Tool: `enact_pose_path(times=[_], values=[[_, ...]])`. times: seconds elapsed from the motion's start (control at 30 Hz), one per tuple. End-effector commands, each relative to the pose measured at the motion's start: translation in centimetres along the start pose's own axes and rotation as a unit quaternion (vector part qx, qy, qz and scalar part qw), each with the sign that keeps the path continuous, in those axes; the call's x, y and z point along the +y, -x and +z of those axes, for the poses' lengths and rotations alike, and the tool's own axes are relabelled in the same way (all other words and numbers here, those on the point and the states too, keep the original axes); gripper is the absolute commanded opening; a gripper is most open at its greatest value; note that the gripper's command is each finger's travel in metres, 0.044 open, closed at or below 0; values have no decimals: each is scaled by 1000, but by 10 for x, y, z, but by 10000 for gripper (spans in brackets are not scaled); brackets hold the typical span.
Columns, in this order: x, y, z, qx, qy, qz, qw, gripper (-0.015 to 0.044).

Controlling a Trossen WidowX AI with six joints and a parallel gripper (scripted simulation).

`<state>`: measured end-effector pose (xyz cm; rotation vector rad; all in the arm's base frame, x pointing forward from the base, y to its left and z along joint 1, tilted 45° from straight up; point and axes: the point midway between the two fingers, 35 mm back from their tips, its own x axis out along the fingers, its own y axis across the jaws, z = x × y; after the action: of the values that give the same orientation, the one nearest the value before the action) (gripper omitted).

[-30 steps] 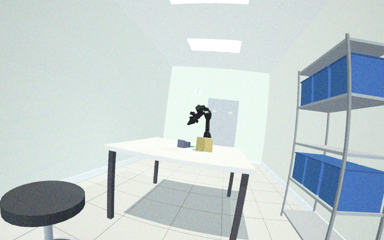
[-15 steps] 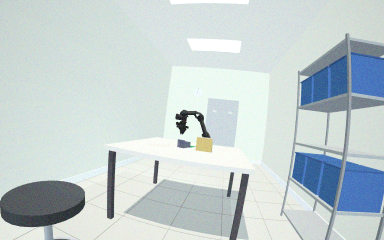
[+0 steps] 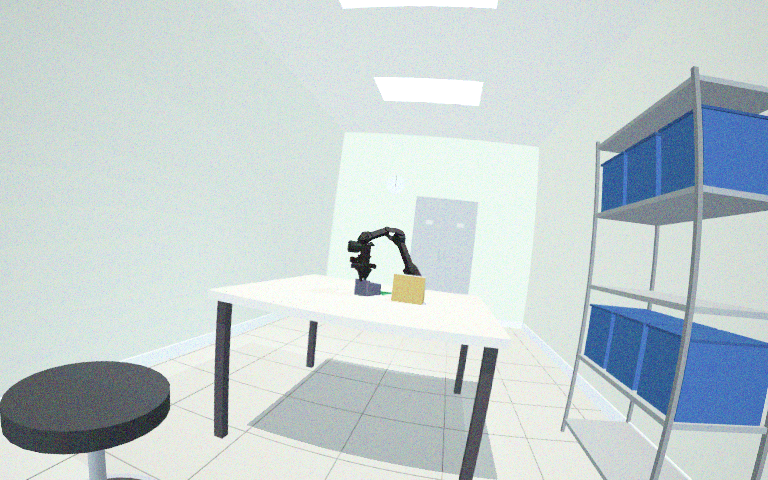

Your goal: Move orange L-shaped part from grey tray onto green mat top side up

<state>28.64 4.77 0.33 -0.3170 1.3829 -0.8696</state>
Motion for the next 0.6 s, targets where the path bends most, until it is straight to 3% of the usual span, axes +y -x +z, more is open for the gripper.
enact_pose_path(times=[0.0, 0.57], values=[[0, -10, 0, -5, 3, 1, 1000, 180], [0, -30, 0, -5, 3, 1, 1000, 180]])
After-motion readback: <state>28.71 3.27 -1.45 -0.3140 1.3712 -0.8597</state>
